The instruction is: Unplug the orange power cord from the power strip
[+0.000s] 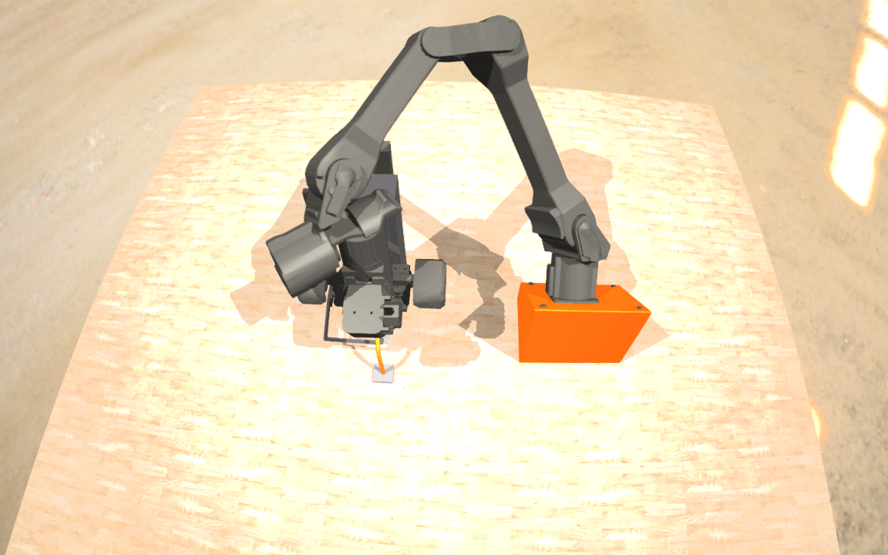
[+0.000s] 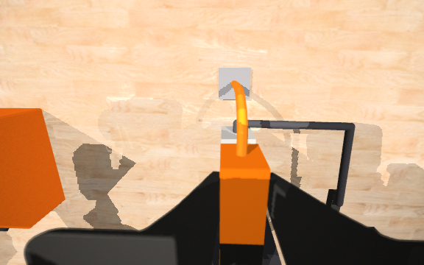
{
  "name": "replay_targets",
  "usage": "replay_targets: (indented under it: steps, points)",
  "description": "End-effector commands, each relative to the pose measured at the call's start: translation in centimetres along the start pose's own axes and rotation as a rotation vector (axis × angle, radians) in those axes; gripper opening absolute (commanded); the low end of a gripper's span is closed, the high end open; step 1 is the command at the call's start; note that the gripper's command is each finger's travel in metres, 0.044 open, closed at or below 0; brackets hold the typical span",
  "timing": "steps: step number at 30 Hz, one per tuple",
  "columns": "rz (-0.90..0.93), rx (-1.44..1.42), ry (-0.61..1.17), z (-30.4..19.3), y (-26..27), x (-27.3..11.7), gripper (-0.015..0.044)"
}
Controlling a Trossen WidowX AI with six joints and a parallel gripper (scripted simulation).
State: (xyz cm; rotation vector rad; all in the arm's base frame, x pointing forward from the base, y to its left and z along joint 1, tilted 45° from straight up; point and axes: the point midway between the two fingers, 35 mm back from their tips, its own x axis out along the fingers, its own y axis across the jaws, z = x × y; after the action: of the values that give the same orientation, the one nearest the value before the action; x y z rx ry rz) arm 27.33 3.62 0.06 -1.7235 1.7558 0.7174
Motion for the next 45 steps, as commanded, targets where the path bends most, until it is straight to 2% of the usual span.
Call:
replay_targets:
  steps: [1, 43, 44, 45]
  points:
    - [0.001, -0.001, 0.0, 0.1, 0.0, 0.0, 0.0]
    - [-0.003, -0.005, -0.002, 6.7, 0.1, -0.8, 0.0]
    - [0.009, 0.003, 0.042, 4.2, -0.1, 0.1, 0.0026]
    - [0.009, 0.003, 0.042, 4.2, -0.1, 0.1, 0.0052]
